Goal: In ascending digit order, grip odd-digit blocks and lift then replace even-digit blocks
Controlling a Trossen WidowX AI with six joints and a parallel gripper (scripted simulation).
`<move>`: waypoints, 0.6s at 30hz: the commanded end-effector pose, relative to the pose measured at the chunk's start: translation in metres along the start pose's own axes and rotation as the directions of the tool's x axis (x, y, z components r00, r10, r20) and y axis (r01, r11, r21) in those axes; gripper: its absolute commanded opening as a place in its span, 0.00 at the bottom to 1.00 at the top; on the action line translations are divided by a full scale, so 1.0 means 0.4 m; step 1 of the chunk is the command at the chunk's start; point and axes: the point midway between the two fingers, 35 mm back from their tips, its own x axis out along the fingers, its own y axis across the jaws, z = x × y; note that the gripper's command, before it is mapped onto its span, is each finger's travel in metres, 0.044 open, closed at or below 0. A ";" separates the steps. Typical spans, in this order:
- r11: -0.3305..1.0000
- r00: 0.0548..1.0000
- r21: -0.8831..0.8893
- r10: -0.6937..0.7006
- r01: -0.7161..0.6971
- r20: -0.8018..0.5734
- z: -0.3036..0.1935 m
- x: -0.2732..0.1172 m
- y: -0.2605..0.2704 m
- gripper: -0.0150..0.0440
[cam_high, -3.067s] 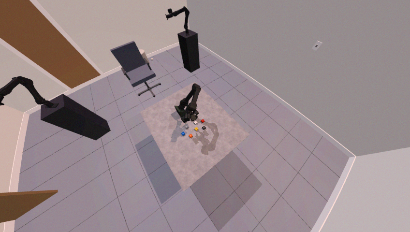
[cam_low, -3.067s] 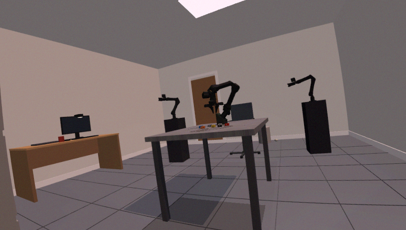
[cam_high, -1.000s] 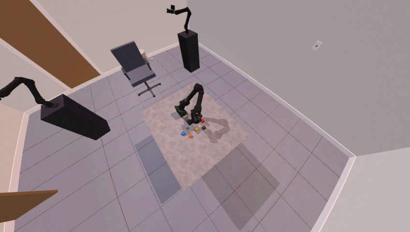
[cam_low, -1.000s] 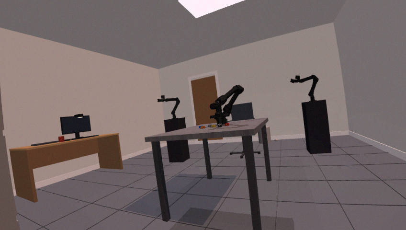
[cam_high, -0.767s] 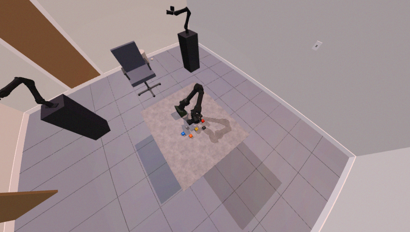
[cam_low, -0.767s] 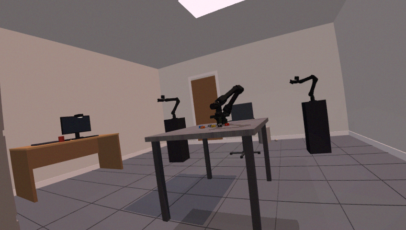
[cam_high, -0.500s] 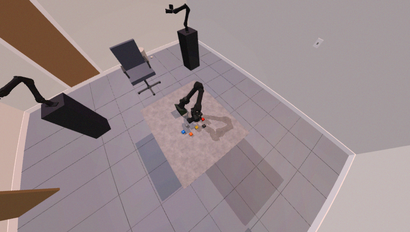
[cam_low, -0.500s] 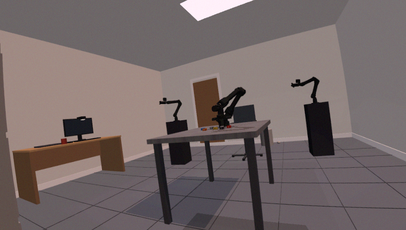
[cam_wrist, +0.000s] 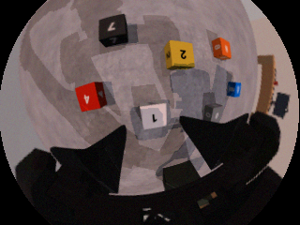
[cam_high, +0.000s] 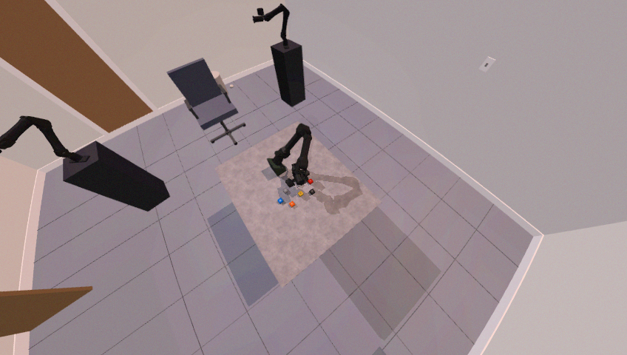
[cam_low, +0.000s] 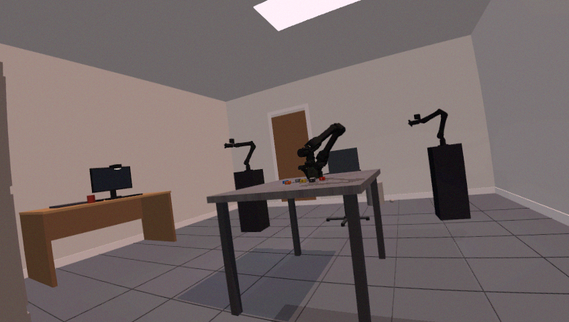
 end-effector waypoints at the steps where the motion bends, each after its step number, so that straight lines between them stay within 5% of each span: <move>1: 1.000 1.000 -0.008 -0.006 0.006 0.012 0.005 -0.071 -0.002 0.93; 6: 1.000 1.000 -0.008 -0.005 0.006 0.012 0.005 -0.076 -0.002 0.93; 13: 1.000 1.000 -0.006 -0.010 0.011 0.011 0.006 -0.257 -0.004 0.62; 18: 1.000 1.000 -0.006 -0.009 0.009 0.011 0.003 -0.279 -0.002 0.46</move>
